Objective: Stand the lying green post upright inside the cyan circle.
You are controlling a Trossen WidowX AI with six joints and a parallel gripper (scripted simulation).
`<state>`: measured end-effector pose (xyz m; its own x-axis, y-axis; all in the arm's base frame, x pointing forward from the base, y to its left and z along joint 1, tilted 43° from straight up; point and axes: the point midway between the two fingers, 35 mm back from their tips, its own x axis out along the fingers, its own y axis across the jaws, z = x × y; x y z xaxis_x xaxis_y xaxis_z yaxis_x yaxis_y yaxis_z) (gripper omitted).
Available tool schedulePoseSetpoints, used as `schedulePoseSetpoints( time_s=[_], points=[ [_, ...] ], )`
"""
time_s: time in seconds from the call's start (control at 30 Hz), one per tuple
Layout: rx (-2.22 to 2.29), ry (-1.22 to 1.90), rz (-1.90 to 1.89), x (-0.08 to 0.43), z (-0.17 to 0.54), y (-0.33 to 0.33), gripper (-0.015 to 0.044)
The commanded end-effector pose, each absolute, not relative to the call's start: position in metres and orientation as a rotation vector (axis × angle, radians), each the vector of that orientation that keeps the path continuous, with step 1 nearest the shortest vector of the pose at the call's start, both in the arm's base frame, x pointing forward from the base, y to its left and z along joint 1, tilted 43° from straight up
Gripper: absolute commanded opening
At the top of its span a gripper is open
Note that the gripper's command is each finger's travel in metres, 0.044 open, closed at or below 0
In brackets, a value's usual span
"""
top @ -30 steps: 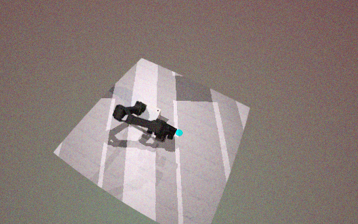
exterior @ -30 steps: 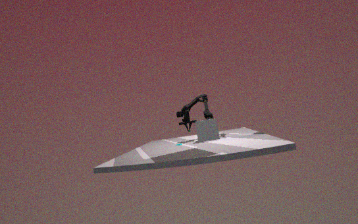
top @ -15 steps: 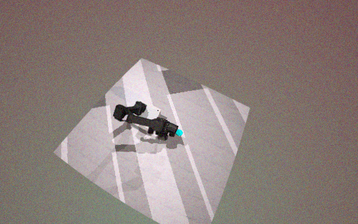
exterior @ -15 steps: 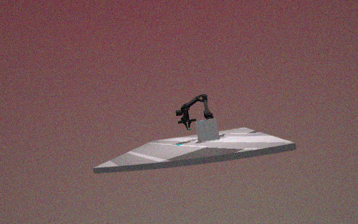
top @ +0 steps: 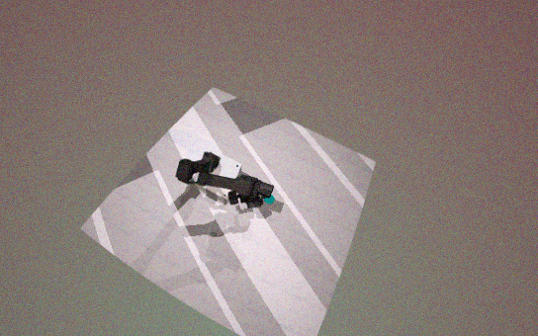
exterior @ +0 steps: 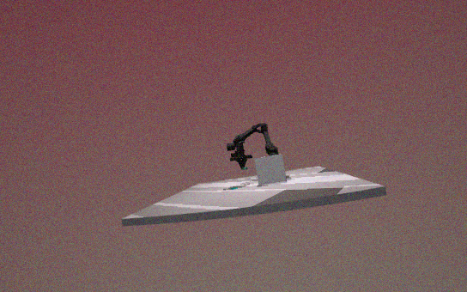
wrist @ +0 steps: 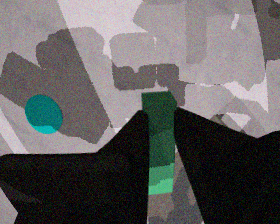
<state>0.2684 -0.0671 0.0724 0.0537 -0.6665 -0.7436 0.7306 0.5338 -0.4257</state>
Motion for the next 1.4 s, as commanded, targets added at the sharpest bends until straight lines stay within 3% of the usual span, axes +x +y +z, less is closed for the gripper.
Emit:
schedulePoseSetpoints(
  time_s=[0.0,1.37],
  points=[
    [-0.021,1.149,-0.991,0.275,0.069,-0.061,0.0022],
    [-0.878,1.571,-0.262,0.319,0.032,-0.002,0.0022]
  ],
)
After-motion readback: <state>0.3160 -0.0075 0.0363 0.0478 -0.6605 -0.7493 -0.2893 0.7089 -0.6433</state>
